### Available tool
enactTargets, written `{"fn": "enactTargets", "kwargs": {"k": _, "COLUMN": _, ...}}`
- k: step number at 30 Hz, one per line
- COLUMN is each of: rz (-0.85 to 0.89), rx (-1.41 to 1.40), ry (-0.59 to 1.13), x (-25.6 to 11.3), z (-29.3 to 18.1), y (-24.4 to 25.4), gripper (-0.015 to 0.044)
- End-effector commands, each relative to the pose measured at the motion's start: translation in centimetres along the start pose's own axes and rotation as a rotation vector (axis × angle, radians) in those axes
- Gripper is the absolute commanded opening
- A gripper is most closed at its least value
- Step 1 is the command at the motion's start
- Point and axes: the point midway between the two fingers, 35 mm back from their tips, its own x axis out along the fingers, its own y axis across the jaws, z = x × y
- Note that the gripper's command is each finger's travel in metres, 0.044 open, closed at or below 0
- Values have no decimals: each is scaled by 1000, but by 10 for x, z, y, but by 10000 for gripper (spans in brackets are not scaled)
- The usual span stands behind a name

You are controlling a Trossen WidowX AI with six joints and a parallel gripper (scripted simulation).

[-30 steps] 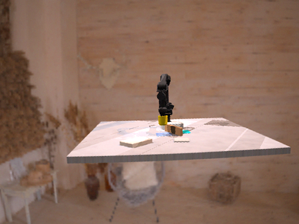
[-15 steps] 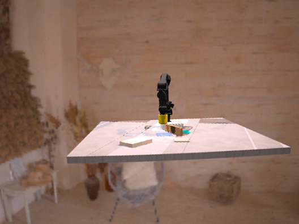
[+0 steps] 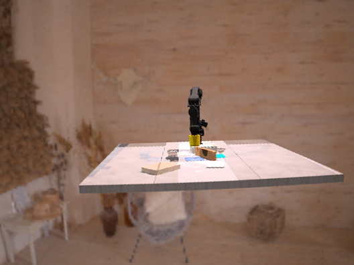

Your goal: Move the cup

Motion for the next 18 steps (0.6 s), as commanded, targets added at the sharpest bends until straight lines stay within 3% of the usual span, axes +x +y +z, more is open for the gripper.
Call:
{"fn": "enactTargets", "kwargs": {"k": 1, "rz": 5, "rx": 3, "ry": 2, "x": 1, "z": 9, "y": 6, "gripper": 0}}
{"fn": "enactTargets", "kwargs": {"k": 18, "rz": 8, "rx": 4, "ry": 0, "x": -1, "z": 43, "y": 23, "gripper": 0}}
